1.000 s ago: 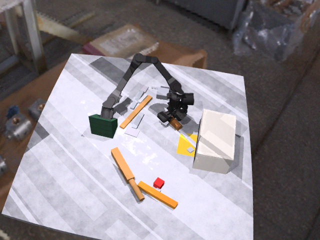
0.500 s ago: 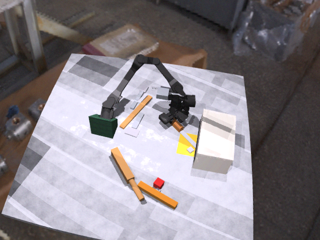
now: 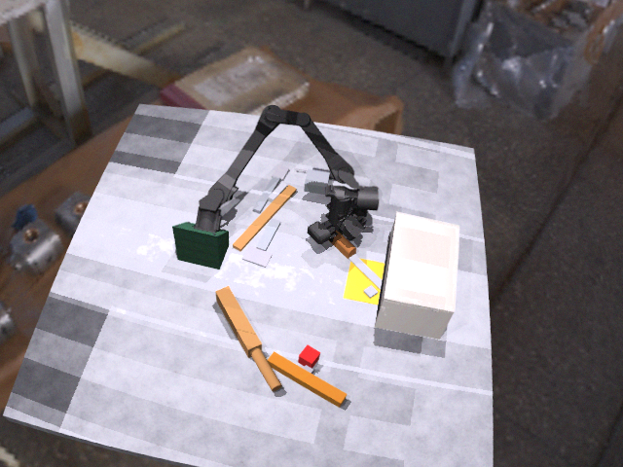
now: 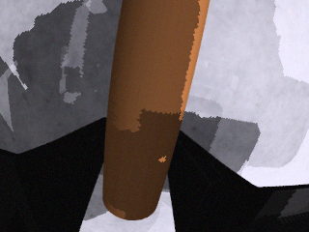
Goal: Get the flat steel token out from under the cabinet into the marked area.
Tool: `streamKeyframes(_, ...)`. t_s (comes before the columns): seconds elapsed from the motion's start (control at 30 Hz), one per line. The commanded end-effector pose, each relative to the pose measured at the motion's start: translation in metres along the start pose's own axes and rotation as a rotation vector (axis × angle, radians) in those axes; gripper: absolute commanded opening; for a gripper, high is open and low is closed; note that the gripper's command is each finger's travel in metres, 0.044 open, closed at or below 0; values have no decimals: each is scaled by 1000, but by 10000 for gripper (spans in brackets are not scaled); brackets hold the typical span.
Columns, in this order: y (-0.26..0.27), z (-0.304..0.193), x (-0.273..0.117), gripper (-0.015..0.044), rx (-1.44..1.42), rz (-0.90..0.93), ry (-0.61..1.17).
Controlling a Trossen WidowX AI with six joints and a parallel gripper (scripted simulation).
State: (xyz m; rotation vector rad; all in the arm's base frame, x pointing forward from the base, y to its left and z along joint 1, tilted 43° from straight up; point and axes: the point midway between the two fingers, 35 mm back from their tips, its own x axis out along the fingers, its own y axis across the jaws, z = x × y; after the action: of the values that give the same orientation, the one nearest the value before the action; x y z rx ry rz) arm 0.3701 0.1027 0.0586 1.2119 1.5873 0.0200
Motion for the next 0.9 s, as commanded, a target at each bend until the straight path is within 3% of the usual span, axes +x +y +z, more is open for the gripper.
streamKeyframes(0.0,-7,1,1,0,10,-14,-3)
streamKeyframes(0.87,-4,-18,1,0,11,-13,-2)
